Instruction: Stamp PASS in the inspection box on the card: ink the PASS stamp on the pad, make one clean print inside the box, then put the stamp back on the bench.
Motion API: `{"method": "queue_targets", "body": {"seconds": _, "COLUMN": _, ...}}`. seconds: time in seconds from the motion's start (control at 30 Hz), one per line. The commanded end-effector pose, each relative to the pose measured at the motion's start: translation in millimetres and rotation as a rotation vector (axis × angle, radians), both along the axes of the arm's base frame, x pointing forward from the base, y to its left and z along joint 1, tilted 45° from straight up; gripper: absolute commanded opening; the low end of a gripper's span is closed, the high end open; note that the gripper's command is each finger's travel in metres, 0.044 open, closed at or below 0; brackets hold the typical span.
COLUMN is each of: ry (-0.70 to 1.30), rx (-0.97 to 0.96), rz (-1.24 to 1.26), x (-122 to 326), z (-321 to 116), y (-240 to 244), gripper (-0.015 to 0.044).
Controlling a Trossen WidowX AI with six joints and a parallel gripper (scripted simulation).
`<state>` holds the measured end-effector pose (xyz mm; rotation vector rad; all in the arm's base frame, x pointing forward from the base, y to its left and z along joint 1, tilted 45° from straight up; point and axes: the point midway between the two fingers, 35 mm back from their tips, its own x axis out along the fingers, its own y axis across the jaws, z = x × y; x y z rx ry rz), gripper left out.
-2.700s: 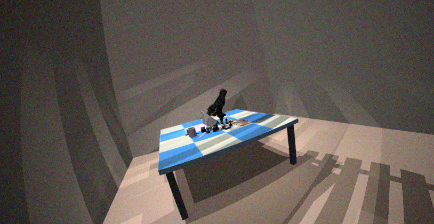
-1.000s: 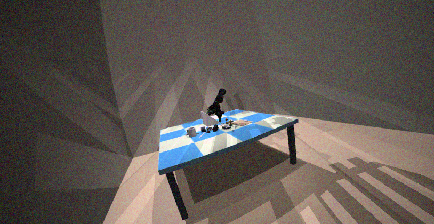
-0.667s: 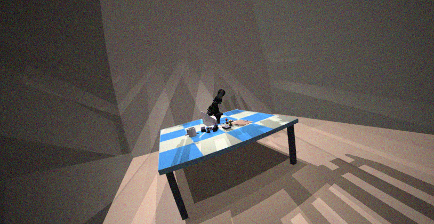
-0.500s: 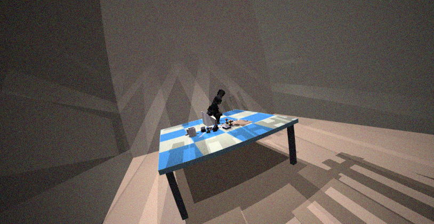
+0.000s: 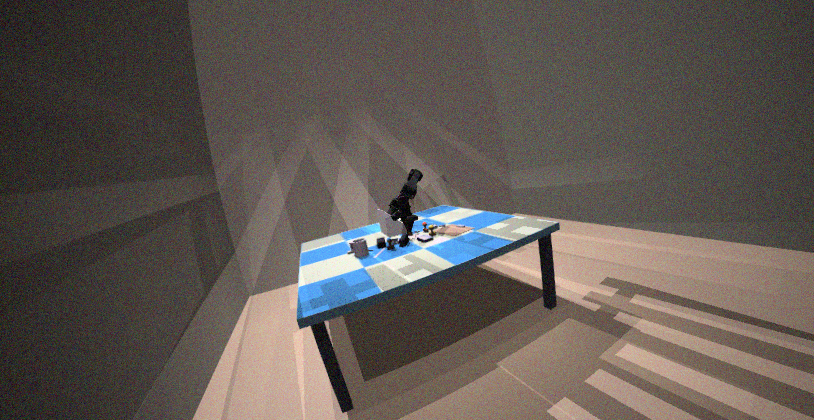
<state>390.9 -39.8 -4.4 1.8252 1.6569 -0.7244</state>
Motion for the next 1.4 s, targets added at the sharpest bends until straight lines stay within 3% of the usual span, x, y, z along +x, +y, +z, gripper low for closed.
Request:
{"method": "queue_targets", "body": {"seconds": 0.0, "ry": 0.004, "rx": 0.005, "rz": -0.006, "x": 1, "z": -6, "y": 6, "gripper": 0.0}}
{"method": "queue_targets", "body": {"seconds": 0.93, "ry": 0.004, "rx": 0.008, "rz": -0.005, "x": 3, "z": -34, "y": 35, "gripper": 0.0}}
{"method": "queue_targets", "body": {"seconds": 1.23, "ry": 0.0, "rx": 0.003, "rz": 0.001, "x": 3, "z": -32, "y": 33, "gripper": 0.0236}}
{"method": "queue_targets", "body": {"seconds": 1.37, "ry": 0.0, "rx": 0.003, "rz": 0.001, "x": 3, "z": -31, "y": 31, "gripper": 0.0253}}
